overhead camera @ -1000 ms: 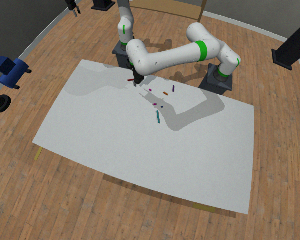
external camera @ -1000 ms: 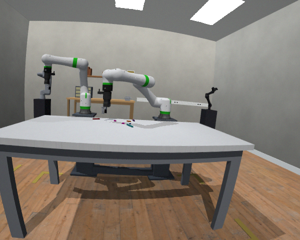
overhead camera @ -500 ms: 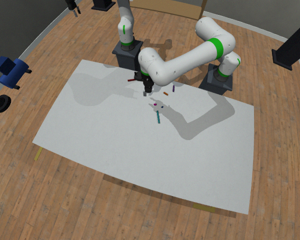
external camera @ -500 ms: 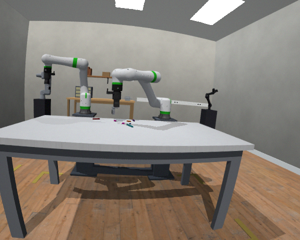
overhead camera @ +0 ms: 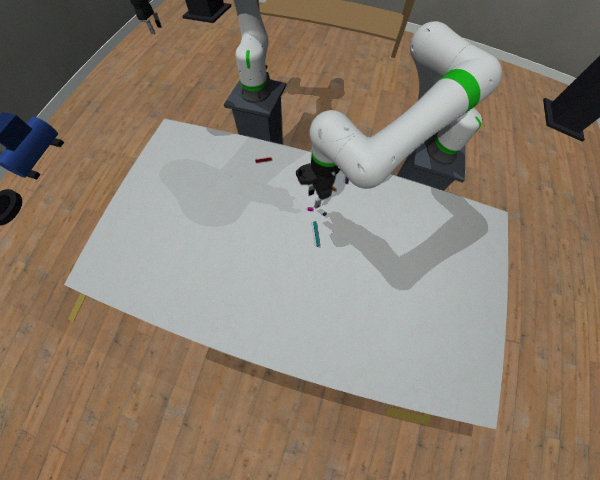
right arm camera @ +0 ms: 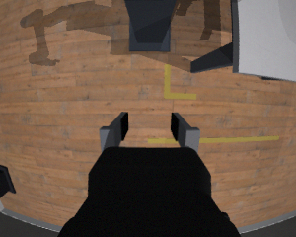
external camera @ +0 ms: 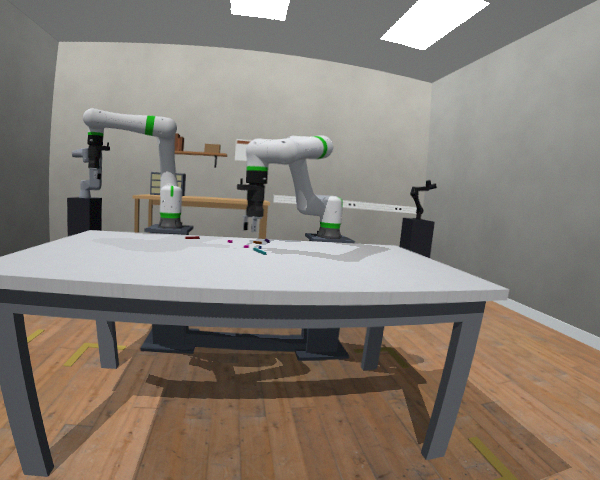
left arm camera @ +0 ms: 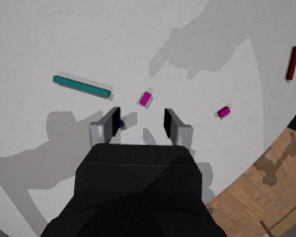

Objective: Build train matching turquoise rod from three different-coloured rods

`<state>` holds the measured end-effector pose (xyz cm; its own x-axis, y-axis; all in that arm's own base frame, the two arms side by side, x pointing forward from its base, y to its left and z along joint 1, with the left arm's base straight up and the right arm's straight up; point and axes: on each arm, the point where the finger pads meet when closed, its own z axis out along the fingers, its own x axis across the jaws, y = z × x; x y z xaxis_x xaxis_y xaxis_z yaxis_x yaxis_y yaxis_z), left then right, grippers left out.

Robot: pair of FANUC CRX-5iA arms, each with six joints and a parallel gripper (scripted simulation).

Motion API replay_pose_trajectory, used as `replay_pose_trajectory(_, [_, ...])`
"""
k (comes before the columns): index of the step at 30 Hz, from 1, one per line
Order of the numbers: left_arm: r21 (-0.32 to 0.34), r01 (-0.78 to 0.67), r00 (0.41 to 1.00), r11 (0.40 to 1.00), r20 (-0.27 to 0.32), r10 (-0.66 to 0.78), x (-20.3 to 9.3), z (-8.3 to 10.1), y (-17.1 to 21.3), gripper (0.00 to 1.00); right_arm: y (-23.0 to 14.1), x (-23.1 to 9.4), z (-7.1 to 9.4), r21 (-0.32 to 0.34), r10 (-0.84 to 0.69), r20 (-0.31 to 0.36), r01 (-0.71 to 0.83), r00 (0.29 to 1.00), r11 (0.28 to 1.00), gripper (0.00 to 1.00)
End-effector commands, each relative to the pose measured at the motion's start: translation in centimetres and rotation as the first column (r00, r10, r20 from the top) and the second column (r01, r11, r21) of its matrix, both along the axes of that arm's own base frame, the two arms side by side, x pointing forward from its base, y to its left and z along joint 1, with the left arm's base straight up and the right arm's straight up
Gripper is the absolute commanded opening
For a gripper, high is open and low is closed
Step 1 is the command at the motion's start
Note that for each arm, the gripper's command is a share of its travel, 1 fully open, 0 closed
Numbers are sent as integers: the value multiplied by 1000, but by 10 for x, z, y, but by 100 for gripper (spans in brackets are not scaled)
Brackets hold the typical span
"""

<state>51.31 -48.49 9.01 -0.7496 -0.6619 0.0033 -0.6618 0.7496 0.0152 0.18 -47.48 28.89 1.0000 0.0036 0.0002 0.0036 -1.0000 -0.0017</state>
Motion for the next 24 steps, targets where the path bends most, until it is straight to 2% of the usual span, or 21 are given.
replay_pose_trajectory(1, [-11,-166,986,986,13,166,5,0,33,100,0,0,1,-2,0,0,0,1000,1000,100])
replay_pose_trajectory(4, [-11,-244,970,970,13,244,5,-1,50,100,0,0,1,-2,0,0,0,1000,1000,100])
replay_pose_trajectory(8, [-11,-250,968,968,13,250,5,-1,51,100,0,0,1,-2,0,0,0,1000,1000,100])
replay_pose_trajectory(9, [-11,-250,968,968,13,250,5,-1,51,54,0,0,1,-2,0,0,0,1000,1000,100])
replay_pose_trajectory(24, [-11,-250,968,968,13,250,5,-1,51,54,0,0,1,-2,0,0,0,1000,1000,100])
